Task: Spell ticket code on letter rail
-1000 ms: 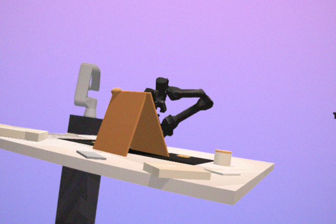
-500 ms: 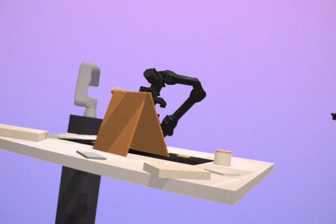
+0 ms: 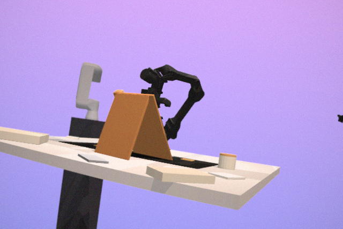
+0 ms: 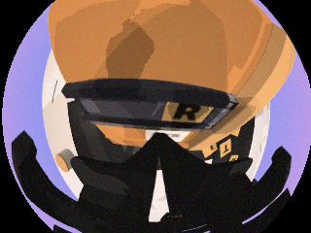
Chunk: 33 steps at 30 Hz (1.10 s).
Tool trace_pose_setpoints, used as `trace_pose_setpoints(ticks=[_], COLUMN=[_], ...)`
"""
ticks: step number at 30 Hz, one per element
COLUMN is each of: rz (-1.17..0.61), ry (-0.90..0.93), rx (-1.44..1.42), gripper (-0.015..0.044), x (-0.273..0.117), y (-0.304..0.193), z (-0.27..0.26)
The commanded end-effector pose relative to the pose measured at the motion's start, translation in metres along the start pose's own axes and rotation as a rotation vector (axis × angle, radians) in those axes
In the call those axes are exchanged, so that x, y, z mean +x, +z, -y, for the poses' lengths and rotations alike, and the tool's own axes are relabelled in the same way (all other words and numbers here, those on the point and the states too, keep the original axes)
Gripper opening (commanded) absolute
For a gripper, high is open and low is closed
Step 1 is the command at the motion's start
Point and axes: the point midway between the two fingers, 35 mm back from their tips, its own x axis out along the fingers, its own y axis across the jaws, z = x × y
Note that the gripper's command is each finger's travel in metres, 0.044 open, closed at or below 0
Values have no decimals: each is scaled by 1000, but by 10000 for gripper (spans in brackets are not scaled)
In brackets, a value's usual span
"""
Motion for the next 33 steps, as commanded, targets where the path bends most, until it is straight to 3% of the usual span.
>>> trace_pose_setpoints(ticks=[1, 33], rz=[-3, -3], ry=[5, 5], rx=[-7, -8], gripper=[0, 0], x=[1, 13], y=[2, 13], z=[0, -2])
